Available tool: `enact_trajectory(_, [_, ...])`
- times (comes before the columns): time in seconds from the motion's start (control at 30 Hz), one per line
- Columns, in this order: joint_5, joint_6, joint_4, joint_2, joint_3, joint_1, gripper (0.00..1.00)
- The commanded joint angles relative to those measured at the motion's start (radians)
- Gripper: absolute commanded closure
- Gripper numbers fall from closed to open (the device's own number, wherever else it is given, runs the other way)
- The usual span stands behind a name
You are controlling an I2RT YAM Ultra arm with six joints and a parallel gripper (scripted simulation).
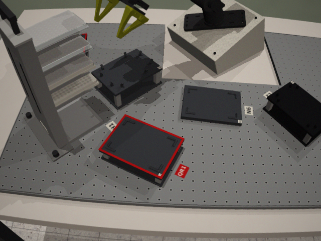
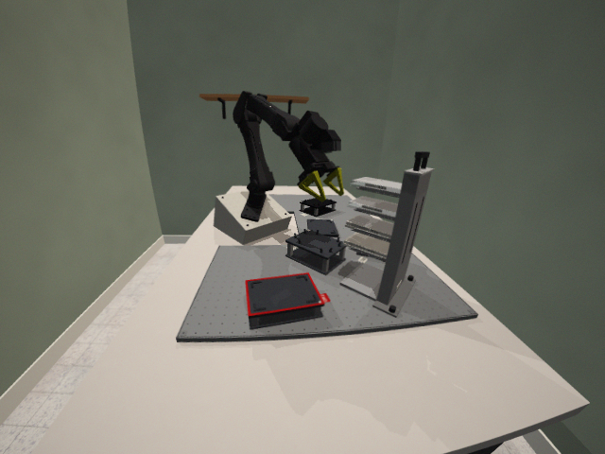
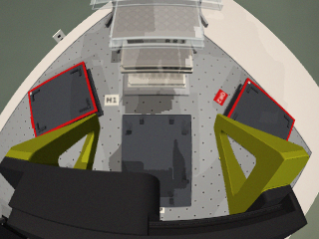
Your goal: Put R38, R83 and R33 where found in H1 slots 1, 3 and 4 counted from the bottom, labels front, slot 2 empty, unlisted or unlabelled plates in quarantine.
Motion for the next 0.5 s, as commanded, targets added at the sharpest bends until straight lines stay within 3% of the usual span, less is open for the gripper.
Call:
enact_trajectory(0.0, [-0.012, -0.007, -0.026, -0.049, -0.019, -0.013, 0.00])
enact_trajectory(0.2, [-0.017, -0.010, -0.040, -0.078, -0.035, -0.019, 0.00])
enact_trajectory(0.23, [-0.018, -0.011, -0.045, -0.089, -0.007, -0.021, 0.00])
enact_trajectory(0.3, [-0.021, -0.012, -0.052, -0.101, -0.047, -0.024, 0.00])
enact_trajectory(0.47, [-0.022, -0.013, 0.005, -0.099, -0.077, -0.019, 0.00])
